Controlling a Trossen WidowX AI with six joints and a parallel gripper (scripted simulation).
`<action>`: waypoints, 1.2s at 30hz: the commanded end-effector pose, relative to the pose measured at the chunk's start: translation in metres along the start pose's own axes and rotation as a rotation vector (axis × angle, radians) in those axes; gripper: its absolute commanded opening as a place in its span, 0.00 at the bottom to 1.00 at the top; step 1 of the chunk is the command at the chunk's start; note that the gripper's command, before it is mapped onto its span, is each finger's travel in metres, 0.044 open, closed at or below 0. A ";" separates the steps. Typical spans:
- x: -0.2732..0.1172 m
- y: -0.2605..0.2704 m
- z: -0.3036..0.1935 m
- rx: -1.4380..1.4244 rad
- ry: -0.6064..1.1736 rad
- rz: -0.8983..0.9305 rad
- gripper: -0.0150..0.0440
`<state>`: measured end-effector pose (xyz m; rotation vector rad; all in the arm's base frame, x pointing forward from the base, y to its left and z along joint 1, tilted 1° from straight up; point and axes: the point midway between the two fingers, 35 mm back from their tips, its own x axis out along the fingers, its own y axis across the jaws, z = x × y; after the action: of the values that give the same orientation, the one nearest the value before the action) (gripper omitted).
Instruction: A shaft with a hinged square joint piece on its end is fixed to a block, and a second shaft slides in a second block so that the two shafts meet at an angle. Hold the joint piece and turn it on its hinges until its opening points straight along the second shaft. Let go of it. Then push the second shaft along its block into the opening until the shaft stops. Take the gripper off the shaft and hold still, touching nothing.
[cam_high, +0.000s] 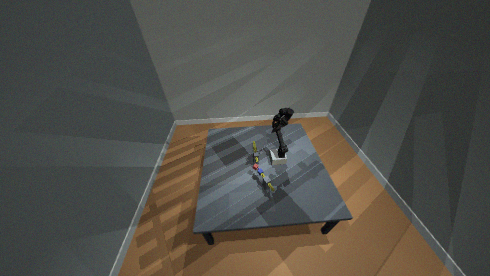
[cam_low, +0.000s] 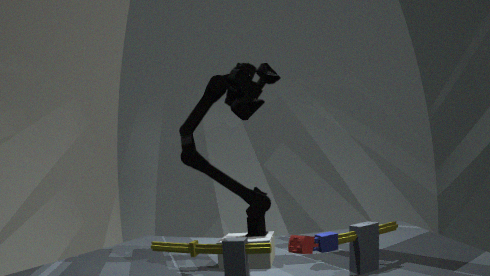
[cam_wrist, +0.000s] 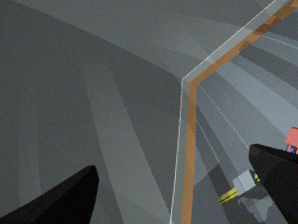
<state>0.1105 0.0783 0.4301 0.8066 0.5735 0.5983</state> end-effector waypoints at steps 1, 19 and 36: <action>0.010 0.008 -0.013 -0.097 0.006 -0.053 1.00; 0.097 0.001 -0.052 -0.416 0.104 -0.452 1.00; 0.202 -0.094 -0.044 -0.490 0.399 -0.846 1.00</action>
<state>0.2283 0.1883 0.3005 -0.0266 0.9317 0.1134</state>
